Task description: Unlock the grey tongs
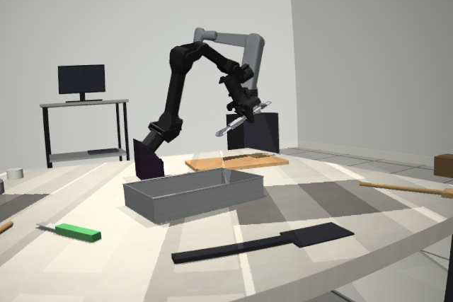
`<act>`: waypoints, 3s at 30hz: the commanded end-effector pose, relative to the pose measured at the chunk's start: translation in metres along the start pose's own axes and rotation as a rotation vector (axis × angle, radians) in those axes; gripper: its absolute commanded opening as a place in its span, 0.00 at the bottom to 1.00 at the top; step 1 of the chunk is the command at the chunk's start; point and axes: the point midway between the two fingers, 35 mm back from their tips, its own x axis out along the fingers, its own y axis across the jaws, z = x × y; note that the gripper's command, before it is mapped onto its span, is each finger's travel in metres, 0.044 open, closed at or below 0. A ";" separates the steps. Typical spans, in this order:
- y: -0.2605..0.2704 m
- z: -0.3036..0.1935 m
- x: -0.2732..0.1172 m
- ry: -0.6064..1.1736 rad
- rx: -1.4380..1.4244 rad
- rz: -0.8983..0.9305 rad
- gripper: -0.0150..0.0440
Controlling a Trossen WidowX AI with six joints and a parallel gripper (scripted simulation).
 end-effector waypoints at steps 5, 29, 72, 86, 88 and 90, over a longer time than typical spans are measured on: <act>0.000 0.003 -0.011 -0.153 0.001 -0.011 0.00; -0.011 -0.023 -0.034 -0.455 0.107 -0.075 0.00; -0.014 -0.030 -0.037 -0.484 0.136 -0.086 0.00; -0.006 -0.013 -0.028 -0.402 0.070 -0.057 0.00; -0.005 -0.011 -0.027 -0.384 0.059 -0.052 0.00; -0.004 -0.008 -0.025 -0.364 0.049 -0.047 0.00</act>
